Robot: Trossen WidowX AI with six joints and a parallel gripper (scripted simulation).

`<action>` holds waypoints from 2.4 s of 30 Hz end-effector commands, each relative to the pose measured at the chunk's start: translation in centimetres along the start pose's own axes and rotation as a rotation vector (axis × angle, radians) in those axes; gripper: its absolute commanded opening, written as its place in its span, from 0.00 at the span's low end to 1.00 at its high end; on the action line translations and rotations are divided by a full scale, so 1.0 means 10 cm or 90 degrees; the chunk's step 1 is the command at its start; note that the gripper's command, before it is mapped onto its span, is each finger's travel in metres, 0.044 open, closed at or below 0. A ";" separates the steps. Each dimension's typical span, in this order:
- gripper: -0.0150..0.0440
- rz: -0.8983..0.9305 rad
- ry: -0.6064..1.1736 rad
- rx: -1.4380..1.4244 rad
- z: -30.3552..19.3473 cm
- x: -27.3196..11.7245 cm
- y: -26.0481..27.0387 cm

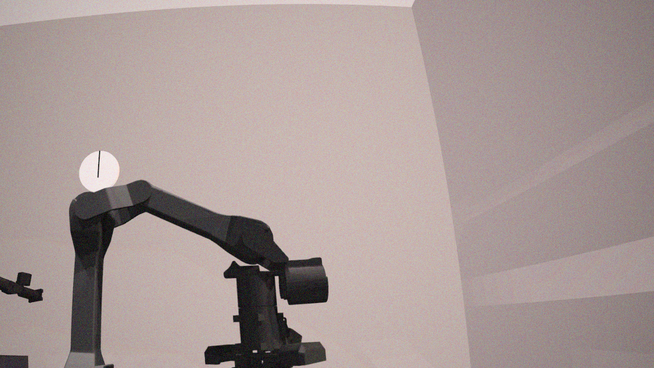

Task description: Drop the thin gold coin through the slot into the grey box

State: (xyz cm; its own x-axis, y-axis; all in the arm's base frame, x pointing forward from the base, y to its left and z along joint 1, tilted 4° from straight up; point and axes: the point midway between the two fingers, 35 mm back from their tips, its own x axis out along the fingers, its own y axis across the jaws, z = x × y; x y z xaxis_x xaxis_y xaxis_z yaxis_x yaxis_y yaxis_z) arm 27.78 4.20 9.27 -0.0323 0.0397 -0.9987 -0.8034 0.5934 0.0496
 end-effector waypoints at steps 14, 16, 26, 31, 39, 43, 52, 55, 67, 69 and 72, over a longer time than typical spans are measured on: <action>0.25 0.001 0.000 0.003 0.01 0.00 0.02; 0.25 0.001 0.000 0.005 0.02 -0.01 0.03; 0.25 0.000 0.000 0.001 0.01 0.00 0.02; 0.25 0.000 -0.001 0.002 0.02 0.03 0.02; 0.25 0.000 0.000 0.006 0.01 0.07 0.03; 0.25 0.000 0.000 0.007 0.01 0.09 0.03; 0.25 0.000 0.000 0.007 0.01 0.13 0.03; 0.25 0.000 0.000 0.006 0.01 0.15 0.03; 0.39 -0.001 -0.001 0.003 0.02 0.17 0.03; 0.48 -0.001 -0.001 0.003 0.02 0.17 0.03; 0.53 -0.001 -0.001 0.003 0.02 0.17 0.03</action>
State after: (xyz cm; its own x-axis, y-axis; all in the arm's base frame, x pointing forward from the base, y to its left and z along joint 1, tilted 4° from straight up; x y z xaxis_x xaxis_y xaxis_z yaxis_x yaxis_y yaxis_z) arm 27.58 4.56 7.58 -0.0304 0.0405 -0.9987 -0.8000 0.5980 0.0486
